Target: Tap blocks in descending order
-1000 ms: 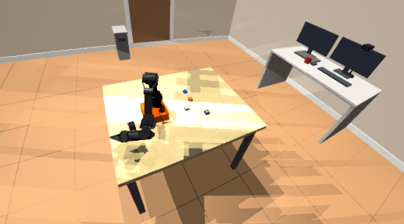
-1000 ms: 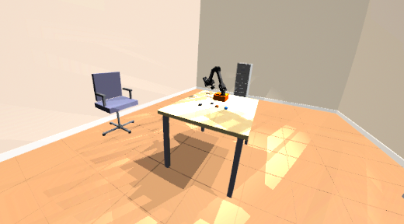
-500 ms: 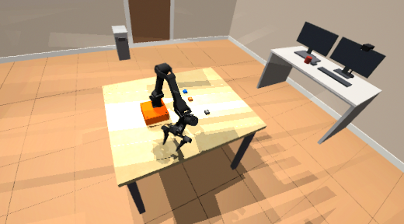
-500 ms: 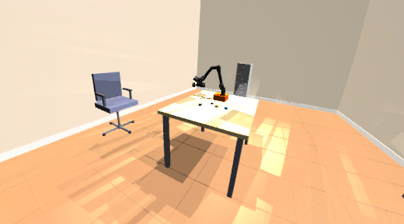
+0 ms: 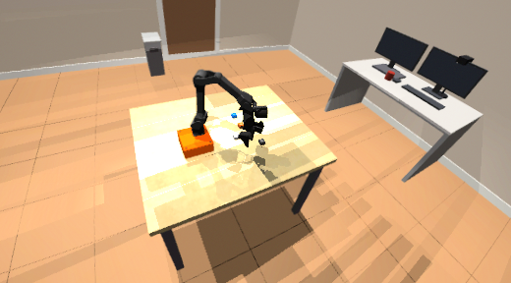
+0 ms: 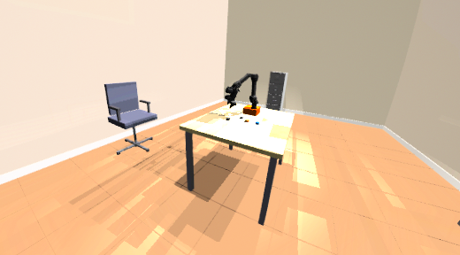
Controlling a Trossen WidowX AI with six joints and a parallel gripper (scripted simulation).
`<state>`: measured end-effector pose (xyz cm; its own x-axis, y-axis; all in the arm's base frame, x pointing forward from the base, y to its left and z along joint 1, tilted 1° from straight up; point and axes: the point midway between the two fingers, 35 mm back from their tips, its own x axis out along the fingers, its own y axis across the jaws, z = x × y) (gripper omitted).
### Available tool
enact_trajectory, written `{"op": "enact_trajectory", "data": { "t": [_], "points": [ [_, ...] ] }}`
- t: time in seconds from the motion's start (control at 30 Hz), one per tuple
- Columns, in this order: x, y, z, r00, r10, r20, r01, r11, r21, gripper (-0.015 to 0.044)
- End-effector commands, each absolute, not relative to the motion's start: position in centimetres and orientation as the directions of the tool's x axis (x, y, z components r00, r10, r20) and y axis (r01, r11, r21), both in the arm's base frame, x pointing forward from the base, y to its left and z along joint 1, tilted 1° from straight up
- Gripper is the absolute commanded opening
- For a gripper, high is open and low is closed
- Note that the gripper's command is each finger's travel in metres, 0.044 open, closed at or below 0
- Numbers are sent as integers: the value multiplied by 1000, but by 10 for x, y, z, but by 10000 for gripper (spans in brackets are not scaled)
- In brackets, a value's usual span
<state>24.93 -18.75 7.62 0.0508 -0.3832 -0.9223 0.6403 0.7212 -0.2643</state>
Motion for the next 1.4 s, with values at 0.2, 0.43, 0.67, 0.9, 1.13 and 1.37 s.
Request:
{"op": "enact_trajectory", "data": {
  "t": [0.2, 0.43, 0.67, 0.9, 1.13, 1.37],
  "points": [
    [243, -33, 97, 31, -22, -999, -90, 996, -25, 400],
    [243, -33, 97, 31, -22, -999, -90, 996, -25, 400],
    [243, -33, 97, 31, -22, -999, -90, 996, -25, 400],
    [243, -33, 97, 31, -22, -999, -90, 996, -25, 400],
    [285, 25, 99, 34, -17, -999, -90, 996, -20, 400],
    [302, 65, 98, 36, -13, -999, -90, 996, -17, 400]
  ]
}}
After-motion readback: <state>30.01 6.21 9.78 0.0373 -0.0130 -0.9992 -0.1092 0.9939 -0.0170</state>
